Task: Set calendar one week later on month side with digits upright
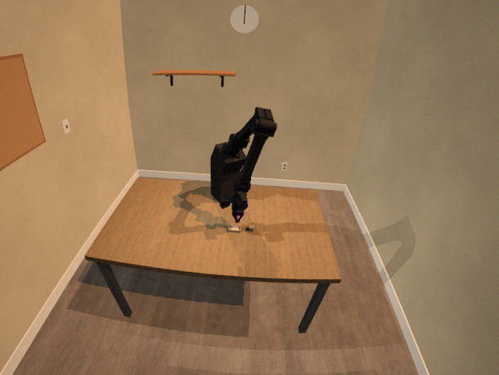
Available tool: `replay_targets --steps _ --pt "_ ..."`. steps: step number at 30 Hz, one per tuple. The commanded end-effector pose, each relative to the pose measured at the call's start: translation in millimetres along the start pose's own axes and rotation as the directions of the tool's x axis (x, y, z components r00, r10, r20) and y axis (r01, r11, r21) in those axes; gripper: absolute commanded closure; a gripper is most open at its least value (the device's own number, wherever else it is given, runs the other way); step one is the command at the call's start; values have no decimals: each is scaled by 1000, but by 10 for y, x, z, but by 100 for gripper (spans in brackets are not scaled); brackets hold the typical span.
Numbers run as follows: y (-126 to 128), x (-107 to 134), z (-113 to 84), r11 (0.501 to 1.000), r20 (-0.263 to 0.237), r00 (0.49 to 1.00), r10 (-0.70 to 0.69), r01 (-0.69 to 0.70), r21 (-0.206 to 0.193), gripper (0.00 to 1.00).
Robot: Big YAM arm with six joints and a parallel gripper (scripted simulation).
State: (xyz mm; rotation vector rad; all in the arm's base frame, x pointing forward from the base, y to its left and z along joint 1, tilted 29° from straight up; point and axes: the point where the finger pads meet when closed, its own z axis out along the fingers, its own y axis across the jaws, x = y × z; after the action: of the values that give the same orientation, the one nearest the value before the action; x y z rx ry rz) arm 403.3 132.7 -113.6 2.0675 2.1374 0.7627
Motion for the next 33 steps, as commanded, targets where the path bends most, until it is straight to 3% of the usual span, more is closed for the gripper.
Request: replay_targets --steps 1,9,10,13,33 --pt "28 31 138 1000 -3 1000 2 -2 -8 74" --pt "25 32 290 1000 -3 1000 2 -3 -8 74" --pt "96 3 264 1000 -2 1000 6 -6 -24 74" --pt "35 1 330 1000 -1 1000 6 -6 -10 74" --pt "75 26 304 1000 -3 1000 2 -2 -17 74"
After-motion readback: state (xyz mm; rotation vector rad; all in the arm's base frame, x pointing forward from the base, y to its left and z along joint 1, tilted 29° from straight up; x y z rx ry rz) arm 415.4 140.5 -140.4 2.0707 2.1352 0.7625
